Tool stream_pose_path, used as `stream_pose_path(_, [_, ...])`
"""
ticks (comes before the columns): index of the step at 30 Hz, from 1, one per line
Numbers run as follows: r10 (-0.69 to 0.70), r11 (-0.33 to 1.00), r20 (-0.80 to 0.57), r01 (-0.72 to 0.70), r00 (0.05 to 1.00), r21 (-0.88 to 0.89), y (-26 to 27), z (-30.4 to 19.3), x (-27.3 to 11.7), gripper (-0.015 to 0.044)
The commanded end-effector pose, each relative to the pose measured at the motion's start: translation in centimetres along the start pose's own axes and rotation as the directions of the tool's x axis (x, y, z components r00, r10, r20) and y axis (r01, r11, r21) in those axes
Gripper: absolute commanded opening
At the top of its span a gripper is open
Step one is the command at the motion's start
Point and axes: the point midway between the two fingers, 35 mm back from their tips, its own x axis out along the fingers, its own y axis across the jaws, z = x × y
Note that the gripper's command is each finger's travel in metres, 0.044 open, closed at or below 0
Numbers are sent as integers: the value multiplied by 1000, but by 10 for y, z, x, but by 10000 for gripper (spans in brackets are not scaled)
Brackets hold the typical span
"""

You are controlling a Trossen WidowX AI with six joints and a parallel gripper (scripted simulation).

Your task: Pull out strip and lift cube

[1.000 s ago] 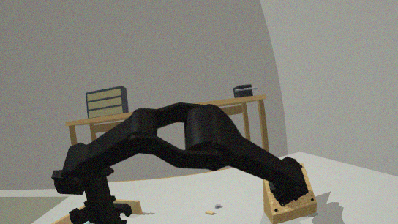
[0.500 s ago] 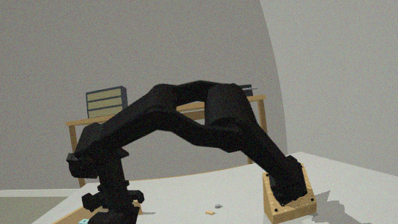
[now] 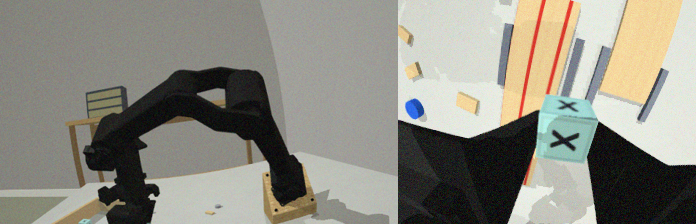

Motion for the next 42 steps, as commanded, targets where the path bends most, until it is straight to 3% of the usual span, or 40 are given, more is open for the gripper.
stream_pose_path(1, [-3, 1000, -2, 3, 1000, -3, -6, -14, 0, 0])
stream_pose_path(17, [-2, 1000, -4, 2, 1000, -1, -23, -68, 3, 0])
stream_pose_path(28, [-4, 1000, -5, 4, 1000, -1, -24, -69, -32, 0])
stream_pose_path(42, [-4, 1000, -5, 4, 1000, -1, -24, -69, -33, 0])
